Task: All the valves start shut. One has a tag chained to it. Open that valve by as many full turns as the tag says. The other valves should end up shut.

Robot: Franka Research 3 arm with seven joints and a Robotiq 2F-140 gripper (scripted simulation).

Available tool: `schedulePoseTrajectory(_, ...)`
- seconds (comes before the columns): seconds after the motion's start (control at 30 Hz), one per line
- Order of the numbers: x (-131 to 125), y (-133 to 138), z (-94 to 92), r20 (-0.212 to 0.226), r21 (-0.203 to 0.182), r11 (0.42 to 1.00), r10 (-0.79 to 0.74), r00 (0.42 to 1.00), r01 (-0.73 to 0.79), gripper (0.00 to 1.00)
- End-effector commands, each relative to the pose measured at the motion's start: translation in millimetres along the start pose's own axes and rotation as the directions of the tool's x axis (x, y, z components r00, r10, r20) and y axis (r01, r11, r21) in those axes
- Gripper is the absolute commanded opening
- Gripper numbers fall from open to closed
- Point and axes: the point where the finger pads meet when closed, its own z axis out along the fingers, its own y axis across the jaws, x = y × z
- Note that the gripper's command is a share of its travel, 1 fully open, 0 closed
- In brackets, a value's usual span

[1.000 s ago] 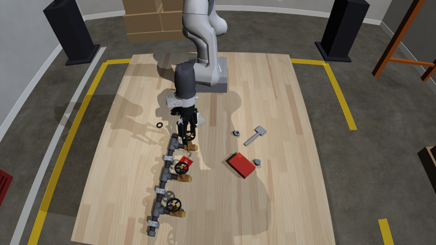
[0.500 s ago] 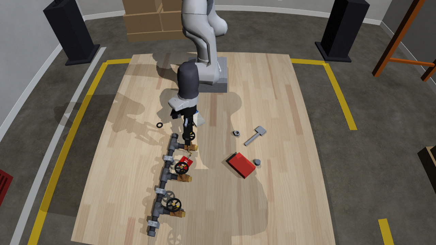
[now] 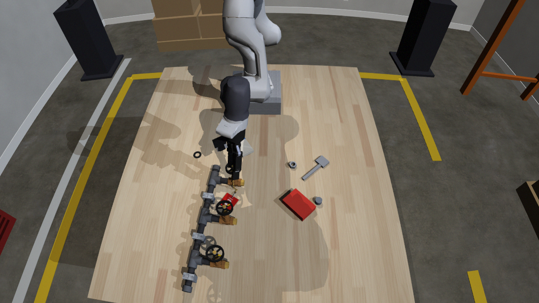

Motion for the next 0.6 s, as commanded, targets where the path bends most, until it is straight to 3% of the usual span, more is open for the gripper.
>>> schedulePoseTrajectory(0.0, 0.5, 0.1, 0.8, 0.023, 0.021, 0.962, -0.274, 0.961, 0.274, 0.1)
schedulePoseTrajectory(0.23, 0.5, 0.1, 0.8, 0.0, 0.027, 0.907, -0.42, 0.908, 0.42, 0.1)
schedulePoseTrajectory(0.57, 0.5, 0.1, 0.8, -0.047, 0.032, 0.705, -0.707, 0.706, 0.708, 0.1)
